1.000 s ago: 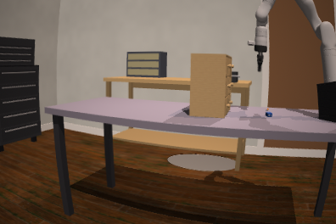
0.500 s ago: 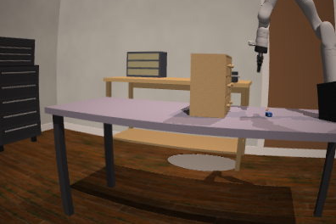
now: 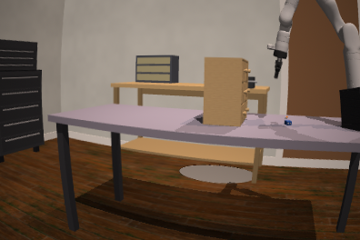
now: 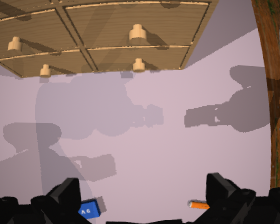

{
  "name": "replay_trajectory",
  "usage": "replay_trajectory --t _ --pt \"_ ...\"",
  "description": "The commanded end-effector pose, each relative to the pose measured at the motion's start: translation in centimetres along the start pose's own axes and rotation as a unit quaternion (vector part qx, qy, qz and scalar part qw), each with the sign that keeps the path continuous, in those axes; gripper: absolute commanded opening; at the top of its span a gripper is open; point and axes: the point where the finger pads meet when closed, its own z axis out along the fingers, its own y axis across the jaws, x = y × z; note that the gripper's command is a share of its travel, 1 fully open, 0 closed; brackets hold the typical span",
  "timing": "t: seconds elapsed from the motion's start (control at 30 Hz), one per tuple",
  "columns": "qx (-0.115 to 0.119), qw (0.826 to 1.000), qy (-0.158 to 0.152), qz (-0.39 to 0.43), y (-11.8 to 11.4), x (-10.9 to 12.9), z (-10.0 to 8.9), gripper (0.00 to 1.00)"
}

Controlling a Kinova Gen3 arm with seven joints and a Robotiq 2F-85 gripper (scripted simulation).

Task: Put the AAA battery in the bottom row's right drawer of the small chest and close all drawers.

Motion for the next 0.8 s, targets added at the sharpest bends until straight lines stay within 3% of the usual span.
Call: replay_trajectory --t 0.0,0.77 --pt "0.0 1.0 0.004 0.002 0.2 -0.2 0.1 1.0" --pt "-0.001 0.998 0.067 0.002 0.1 0.4 1.3 1.0"
